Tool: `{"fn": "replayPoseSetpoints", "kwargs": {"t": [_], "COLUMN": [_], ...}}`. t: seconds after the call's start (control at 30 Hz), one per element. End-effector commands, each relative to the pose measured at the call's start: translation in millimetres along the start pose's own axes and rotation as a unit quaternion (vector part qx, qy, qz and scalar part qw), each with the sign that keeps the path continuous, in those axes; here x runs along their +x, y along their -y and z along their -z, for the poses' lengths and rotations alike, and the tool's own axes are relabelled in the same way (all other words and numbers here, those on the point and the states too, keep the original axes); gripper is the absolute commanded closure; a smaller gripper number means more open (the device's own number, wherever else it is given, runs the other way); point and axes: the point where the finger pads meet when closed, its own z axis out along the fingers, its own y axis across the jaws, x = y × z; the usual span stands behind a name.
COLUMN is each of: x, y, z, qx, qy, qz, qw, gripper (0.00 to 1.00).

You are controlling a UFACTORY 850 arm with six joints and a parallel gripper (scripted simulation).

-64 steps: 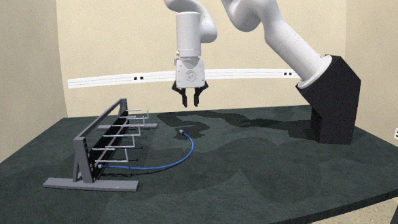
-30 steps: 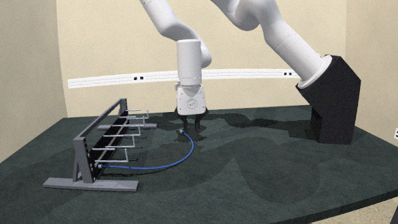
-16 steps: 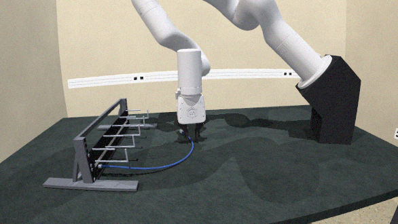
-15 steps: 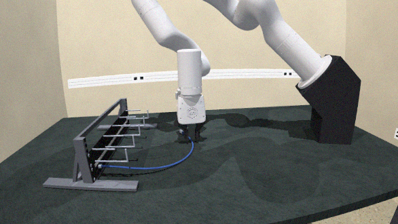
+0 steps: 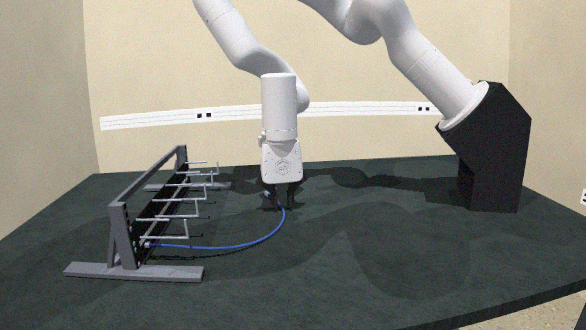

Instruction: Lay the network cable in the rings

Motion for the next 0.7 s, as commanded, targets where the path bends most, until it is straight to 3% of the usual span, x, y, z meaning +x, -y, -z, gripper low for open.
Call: {"fn": "replayPoseSetpoints", "kwargs": {"t": [0.0,0.67], "x": [0.0,0.0], "y": [0.2,0.2], "z": [0.2,-2.1], "qx": [0.0,0.0], "qy": [0.0,0.0], "qz": [0.0,0.0], "qw": [1.0,1.0], "gripper": [0.65,0.65]}}
